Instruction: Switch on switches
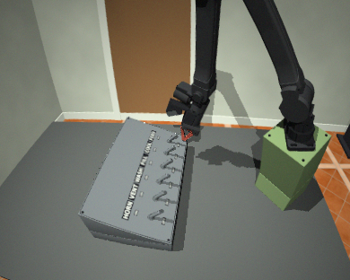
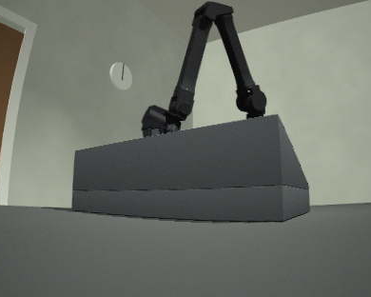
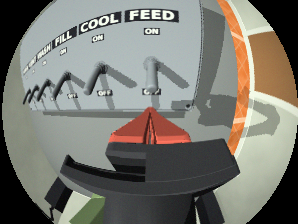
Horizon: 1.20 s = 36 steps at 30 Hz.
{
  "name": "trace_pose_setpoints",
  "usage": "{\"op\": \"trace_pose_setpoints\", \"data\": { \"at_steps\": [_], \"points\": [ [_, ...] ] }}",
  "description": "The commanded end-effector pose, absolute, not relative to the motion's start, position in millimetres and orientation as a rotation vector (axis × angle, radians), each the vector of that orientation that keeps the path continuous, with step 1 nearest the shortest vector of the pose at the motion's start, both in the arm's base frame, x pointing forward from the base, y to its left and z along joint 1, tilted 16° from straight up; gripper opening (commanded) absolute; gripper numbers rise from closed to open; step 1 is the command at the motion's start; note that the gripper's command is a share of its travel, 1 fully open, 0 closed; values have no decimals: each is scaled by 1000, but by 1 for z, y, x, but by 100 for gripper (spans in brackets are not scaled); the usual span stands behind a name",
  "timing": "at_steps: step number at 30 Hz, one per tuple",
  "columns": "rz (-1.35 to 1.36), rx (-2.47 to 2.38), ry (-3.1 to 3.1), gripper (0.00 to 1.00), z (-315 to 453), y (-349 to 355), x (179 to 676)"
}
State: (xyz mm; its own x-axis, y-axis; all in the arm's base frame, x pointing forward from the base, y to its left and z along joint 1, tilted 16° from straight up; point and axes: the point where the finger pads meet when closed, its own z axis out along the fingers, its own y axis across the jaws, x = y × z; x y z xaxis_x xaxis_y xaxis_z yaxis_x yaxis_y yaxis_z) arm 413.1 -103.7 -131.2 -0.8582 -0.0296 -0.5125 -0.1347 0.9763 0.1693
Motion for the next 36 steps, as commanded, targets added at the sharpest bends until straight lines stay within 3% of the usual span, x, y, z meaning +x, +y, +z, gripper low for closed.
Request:
{"op": "trace_pose_setpoints", "data": {
  "at_steps": [1,36],
  "points": [
    [248,-119,2559,0,-114,-109,432],
    [251,-131,2550,0,-98,-106,458]
  ]
}}
